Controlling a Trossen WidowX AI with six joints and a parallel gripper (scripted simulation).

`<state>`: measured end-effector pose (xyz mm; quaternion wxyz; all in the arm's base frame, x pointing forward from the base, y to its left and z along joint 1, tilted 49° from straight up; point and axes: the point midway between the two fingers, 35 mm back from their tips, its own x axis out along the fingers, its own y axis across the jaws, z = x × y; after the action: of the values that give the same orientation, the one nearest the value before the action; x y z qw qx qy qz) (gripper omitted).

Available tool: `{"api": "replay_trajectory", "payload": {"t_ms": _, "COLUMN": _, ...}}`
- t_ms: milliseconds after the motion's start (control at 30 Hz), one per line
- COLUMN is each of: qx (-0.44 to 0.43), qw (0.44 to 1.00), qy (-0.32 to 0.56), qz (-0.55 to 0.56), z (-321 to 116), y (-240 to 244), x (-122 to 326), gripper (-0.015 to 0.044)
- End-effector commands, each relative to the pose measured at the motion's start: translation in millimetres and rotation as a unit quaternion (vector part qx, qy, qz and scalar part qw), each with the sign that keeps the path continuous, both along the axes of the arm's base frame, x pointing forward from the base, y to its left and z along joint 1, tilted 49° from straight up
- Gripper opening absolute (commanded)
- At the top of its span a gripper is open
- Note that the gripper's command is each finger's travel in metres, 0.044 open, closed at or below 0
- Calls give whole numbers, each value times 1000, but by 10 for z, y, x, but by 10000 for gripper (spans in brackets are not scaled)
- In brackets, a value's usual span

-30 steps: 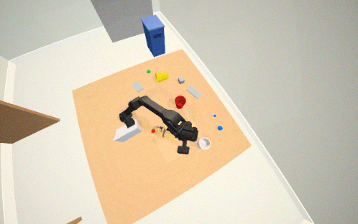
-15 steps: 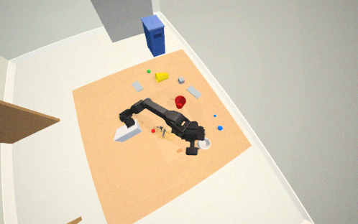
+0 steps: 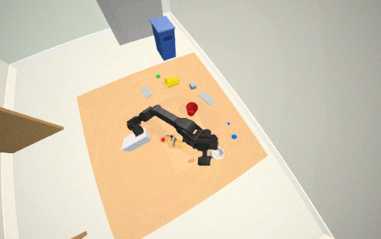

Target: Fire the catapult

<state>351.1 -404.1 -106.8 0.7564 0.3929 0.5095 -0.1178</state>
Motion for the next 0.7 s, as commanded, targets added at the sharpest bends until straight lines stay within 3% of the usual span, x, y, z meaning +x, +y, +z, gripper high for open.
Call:
{"api": "replay_trajectory", "payload": {"t_ms": 0, "qx": -2, "qw": 1000, "qy": -4, "qz": -1, "z": 21, "y": -19, "x": 18, "gripper": 282}}
{"api": "replay_trajectory", "payload": {"t_ms": 367, "qx": -2, "qw": 1000, "qy": -4, "qz": -1, "z": 21, "y": -19, "x": 18, "gripper": 0}}
{"api": "replay_trajectory", "payload": {"t_ms": 667, "qx": -2, "qw": 1000, "qy": -4, "qz": -1, "z": 21, "y": -19, "x": 18, "gripper": 0}}
